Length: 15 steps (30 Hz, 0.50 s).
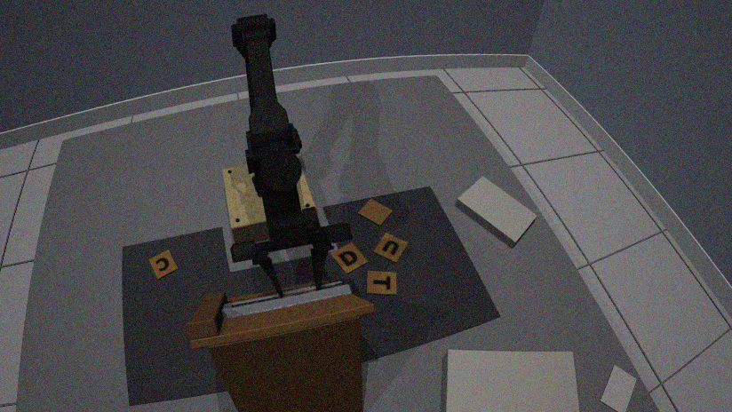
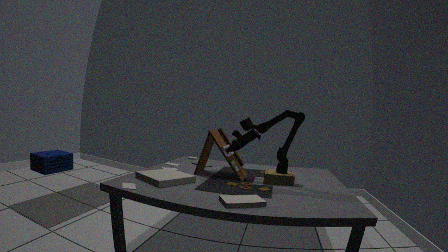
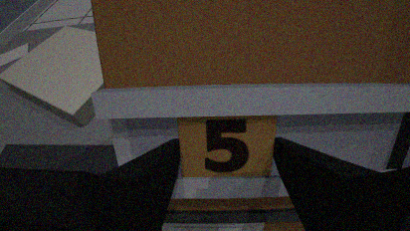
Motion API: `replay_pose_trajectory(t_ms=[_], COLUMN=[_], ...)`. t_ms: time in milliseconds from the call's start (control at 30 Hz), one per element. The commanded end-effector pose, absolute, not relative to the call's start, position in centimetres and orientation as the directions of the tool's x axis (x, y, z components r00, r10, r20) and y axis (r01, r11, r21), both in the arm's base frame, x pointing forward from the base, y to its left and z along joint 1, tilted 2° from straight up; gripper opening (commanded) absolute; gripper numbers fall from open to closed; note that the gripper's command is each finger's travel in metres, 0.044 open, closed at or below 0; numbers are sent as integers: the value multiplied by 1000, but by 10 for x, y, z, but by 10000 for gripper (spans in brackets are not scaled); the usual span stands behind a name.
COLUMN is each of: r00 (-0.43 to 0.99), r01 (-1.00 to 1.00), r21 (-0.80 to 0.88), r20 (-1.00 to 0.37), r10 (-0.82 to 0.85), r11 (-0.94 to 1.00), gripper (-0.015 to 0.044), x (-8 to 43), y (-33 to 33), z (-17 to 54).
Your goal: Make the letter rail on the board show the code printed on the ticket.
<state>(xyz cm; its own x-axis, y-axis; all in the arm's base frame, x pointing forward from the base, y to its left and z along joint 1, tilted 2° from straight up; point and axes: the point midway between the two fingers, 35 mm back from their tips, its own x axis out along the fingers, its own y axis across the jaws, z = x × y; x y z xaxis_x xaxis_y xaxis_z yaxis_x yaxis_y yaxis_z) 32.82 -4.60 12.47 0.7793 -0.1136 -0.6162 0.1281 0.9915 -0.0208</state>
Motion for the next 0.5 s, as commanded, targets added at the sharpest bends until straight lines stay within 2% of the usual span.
replay_pose_trajectory(t_ms=[0, 467], r00=[781, 781], r01=[123, 123], r21=[-22, -23], r20=[-615, -615], r10=[-110, -111], r11=[992, 992], gripper=[0, 0], x=[328, 327], y=[-48, -55], z=[125, 125])
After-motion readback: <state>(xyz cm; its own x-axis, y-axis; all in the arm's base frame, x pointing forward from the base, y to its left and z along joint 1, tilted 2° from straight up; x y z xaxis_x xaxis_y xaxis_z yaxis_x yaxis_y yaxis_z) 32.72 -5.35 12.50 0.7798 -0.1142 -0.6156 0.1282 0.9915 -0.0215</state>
